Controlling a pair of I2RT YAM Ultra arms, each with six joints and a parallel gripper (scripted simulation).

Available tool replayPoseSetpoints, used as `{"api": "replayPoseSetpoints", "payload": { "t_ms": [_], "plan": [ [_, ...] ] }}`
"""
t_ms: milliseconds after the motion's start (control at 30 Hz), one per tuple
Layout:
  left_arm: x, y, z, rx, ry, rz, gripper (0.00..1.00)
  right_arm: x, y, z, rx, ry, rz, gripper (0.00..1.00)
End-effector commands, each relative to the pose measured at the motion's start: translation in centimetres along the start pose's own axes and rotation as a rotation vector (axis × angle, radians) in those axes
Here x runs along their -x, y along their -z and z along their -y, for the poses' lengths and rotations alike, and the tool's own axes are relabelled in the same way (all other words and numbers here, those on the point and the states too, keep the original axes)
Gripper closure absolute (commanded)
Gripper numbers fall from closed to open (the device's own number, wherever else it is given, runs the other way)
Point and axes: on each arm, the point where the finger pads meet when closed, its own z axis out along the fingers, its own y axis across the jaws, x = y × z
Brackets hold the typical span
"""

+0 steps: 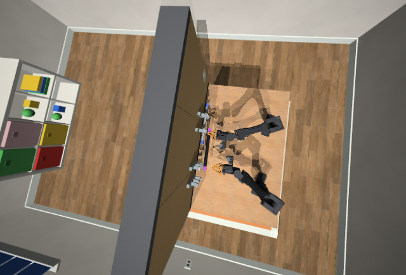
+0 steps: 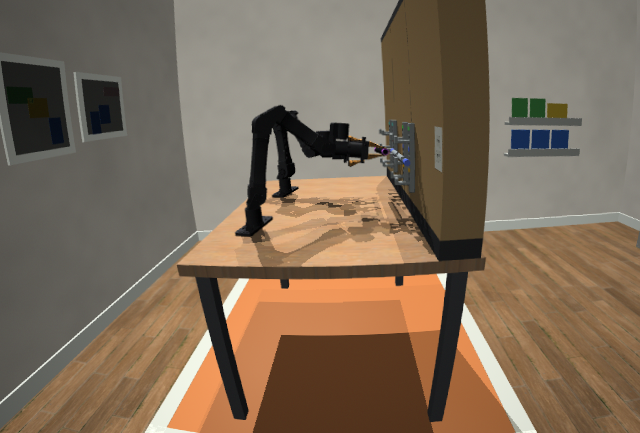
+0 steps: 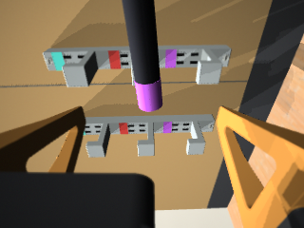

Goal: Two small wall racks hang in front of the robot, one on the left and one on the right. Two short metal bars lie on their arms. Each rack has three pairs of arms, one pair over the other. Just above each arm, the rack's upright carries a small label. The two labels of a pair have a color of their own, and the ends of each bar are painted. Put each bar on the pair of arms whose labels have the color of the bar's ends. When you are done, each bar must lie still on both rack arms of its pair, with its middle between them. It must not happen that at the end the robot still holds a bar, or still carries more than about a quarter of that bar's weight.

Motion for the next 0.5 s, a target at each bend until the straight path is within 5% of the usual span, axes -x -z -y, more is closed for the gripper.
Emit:
{"api": "replayPoseSetpoints", "payload": {
  "t_ms": [0, 467],
  "plan": [
    [0.4, -0.2, -0.9, 0.023, 0.015, 0.003, 0.0, -0.5, 1.2, 4.6, -0.118, -0.09, 0.002, 1.0],
    [0.4, -1.6, -1.0, 0.023, 0.015, 0.003, 0.0, -0.6, 1.3, 4.4, -0.118, -0.09, 0.002, 1.0]
  ]
}}
